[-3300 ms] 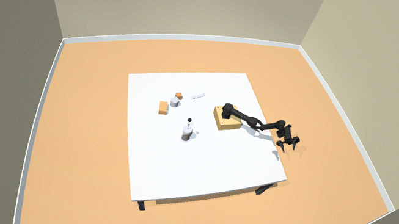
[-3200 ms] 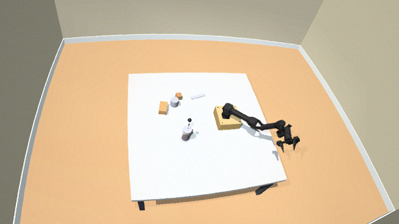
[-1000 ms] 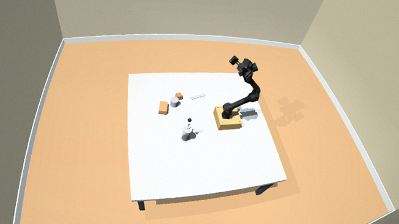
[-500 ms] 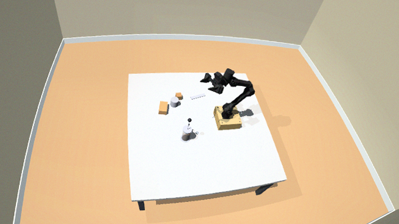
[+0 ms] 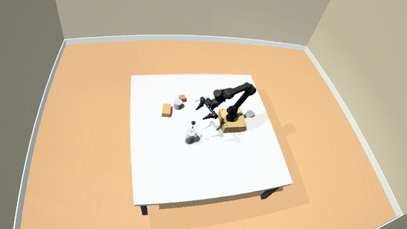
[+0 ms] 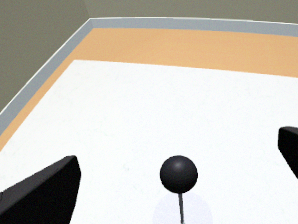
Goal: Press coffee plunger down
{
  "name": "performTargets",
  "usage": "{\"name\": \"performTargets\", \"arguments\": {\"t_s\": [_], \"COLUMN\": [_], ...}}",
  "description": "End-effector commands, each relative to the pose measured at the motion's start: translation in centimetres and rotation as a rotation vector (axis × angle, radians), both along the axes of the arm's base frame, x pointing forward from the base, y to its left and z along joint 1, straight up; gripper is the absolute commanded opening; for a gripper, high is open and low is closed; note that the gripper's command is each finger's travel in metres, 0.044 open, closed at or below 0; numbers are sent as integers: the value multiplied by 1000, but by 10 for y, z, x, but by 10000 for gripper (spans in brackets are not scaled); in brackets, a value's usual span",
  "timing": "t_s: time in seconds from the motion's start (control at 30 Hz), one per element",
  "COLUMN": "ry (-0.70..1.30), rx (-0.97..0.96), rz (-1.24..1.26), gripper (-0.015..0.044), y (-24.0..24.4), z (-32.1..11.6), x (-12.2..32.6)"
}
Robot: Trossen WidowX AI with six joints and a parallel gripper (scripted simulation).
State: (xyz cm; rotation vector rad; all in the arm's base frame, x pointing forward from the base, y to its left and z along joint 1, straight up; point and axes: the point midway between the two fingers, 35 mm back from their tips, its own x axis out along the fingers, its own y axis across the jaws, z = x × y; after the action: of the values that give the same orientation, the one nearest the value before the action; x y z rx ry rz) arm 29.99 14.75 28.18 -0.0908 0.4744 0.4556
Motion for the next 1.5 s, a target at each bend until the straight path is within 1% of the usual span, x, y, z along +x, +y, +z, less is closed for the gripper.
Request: {"name": "performTargets", "arguments": {"t_s": [0.0, 0.13, 0.2, 0.47, 1.33, 1.47], "ry": [11, 11, 11, 11, 8, 8], "rx": [-25, -25, -25, -24, -23, -23], "rz": [2, 0, -1, -2, -3, -3], "gripper": [440, 440, 440, 440, 440, 335], "y": [1, 2, 1, 3, 17, 17], "z": [-19, -56, -64, -61, -81, -81], "x": [1, 3, 4, 7, 36, 36]}}
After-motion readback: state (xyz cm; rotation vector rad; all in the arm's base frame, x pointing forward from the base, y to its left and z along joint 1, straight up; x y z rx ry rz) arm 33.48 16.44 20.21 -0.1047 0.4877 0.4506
